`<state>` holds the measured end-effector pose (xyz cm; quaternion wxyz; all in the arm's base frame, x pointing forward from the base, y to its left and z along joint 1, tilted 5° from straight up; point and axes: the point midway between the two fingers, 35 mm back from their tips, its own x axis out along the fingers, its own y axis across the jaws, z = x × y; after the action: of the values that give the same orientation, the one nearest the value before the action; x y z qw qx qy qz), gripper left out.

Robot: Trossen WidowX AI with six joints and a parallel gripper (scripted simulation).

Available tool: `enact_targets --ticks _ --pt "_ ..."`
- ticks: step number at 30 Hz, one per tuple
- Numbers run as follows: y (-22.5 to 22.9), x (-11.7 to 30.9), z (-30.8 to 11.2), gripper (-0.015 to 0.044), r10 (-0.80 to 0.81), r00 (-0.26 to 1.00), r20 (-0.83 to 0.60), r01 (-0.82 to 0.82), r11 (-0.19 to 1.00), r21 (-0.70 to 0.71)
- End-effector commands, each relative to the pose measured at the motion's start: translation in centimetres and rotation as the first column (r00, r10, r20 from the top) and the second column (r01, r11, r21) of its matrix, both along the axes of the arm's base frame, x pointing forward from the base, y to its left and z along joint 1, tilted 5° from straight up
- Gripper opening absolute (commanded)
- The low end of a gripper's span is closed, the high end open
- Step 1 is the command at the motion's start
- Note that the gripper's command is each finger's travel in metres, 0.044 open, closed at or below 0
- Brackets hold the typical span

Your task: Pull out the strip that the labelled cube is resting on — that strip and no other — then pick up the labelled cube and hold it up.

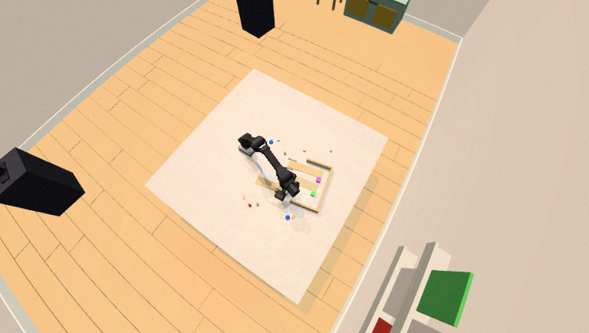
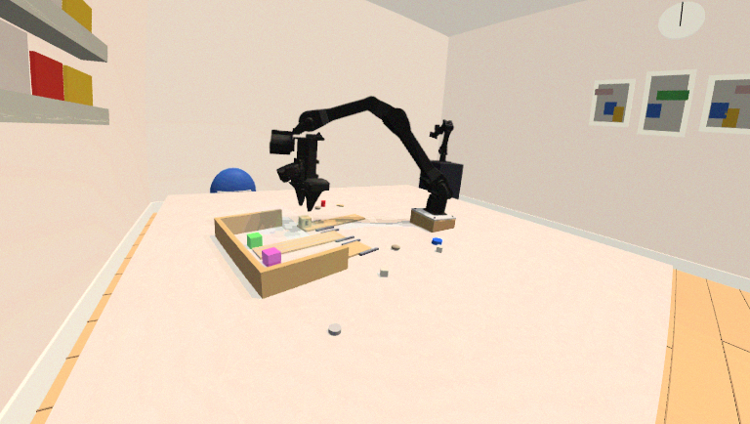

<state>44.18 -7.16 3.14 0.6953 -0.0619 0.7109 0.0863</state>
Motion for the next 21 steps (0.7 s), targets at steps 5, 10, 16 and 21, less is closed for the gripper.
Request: enact_targets --ticks 5,10,16,21 --pt "0.2 0.0 -1.5 0.0250 -0.005 1.000 -0.004 0.005 1.000 0.004" --pt "0.2 0.0 -2.3 0.0250 -0.005 1.000 -0.004 0.005 1.000 0.004" --pt "0.2 0.0 -3.3 0.0250 -0.005 1.000 -0.004 0.005 1.000 0.004" --pt "0.3 -0.1 -4.1 0.0250 -0.005 1.000 -0.004 0.005 1.000 0.004"
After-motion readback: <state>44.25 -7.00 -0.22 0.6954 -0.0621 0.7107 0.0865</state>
